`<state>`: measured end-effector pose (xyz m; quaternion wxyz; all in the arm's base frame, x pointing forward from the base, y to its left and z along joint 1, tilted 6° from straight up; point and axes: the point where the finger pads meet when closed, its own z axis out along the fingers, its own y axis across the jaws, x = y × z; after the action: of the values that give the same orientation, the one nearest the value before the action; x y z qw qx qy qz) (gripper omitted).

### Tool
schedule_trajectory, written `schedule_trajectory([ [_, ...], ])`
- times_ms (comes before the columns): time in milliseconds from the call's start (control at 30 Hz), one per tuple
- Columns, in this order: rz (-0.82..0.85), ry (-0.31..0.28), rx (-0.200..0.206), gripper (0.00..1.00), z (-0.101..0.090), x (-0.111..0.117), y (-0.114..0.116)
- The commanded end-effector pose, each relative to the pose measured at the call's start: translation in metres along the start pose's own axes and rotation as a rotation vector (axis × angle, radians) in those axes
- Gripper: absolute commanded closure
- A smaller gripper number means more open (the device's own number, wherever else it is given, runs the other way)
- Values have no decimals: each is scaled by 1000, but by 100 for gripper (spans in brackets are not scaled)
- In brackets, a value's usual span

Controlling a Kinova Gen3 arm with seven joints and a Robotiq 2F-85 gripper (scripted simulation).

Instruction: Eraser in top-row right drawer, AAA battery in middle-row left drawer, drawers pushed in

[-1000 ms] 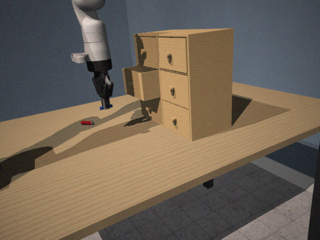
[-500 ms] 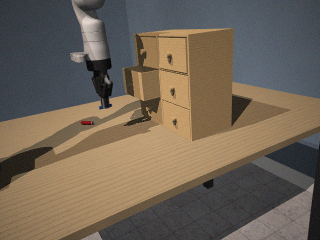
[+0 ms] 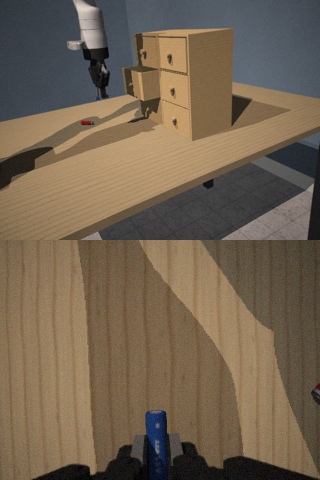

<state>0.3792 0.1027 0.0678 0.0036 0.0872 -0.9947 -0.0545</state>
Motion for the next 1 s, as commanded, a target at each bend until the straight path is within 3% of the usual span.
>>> schedule_trajectory([
  [0, 4, -25, 2, 95, -20, -6, -2],
  [533, 4, -25, 2, 95, -83, -5, -2],
  [967, 4, -25, 2, 95, -93, -5, -1],
])
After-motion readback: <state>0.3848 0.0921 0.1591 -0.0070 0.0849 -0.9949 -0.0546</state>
